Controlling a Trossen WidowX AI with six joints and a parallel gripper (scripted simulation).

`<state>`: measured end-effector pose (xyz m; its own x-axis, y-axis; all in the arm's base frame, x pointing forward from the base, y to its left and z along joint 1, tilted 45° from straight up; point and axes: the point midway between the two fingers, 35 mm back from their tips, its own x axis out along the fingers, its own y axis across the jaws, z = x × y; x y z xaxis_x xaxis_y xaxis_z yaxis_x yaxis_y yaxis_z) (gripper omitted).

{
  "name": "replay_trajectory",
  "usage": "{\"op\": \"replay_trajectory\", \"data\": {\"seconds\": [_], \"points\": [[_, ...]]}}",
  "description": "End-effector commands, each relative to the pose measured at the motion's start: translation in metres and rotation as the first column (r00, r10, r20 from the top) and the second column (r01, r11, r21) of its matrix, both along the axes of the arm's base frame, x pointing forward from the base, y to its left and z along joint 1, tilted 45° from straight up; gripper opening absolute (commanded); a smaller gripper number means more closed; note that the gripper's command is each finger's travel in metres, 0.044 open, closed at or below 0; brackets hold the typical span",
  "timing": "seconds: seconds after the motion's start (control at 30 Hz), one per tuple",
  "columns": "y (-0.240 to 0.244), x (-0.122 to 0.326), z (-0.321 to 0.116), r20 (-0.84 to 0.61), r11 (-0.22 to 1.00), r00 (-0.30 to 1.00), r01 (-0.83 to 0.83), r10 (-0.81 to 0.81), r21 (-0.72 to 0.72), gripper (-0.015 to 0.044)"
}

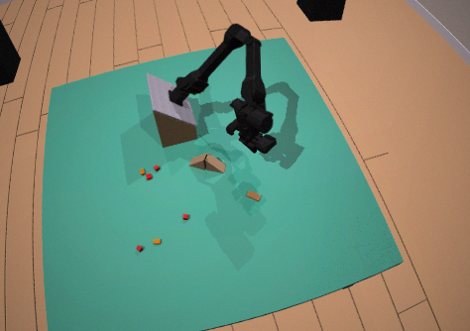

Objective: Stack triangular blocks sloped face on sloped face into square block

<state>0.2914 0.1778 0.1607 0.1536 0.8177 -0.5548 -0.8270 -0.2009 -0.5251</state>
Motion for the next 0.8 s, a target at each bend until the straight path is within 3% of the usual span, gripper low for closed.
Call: {"op": "replay_trajectory", "data": {"seconds": [0.0,0.33,0.77], "points": [[-0.031,-0.026,-0.063,0.129,0.963,0.963,-0.215,0.237,-0.164,0.0],[-0.059,-0.064,-0.108,0.227,0.853,0.831,-0.448,0.508,-0.268,0.0],[-0.059,-0.064,-0.108,0.229,0.85,0.828,-0.452,0.512,-0.27,0.0]]}}
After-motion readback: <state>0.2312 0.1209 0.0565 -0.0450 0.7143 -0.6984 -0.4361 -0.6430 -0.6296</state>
